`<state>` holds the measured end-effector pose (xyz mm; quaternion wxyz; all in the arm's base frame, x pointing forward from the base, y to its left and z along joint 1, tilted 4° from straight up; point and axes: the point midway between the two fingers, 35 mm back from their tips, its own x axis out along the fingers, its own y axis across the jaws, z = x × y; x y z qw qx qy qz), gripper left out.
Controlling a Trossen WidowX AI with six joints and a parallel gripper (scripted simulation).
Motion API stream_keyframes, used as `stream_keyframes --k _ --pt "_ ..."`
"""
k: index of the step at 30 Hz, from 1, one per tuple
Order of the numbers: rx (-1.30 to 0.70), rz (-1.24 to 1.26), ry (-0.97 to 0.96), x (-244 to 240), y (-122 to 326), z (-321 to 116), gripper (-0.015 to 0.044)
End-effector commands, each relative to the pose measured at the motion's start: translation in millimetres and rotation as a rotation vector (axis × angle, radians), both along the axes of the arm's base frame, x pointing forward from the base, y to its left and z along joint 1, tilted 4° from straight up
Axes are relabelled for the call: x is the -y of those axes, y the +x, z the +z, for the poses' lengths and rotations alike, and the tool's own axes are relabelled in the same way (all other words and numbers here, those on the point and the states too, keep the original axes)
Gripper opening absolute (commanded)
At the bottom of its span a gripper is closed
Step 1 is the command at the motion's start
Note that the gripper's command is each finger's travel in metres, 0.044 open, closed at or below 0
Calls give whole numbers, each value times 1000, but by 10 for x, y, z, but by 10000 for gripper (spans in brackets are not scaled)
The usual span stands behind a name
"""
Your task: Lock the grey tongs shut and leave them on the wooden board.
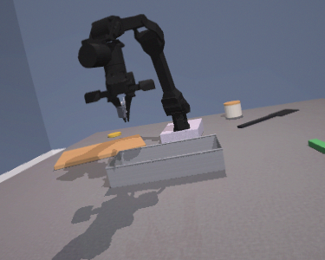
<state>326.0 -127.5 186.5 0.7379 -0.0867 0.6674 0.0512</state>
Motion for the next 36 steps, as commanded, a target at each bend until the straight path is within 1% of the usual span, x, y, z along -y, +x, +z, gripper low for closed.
stream_keyframes --k 1,18,36 --pt "-3 67 -4 143 -73 -7 -150" --pt "-23 406 -47 822 -505 -18 -150" --pt "-46 767 -90 1405 -1110 -30 -150"
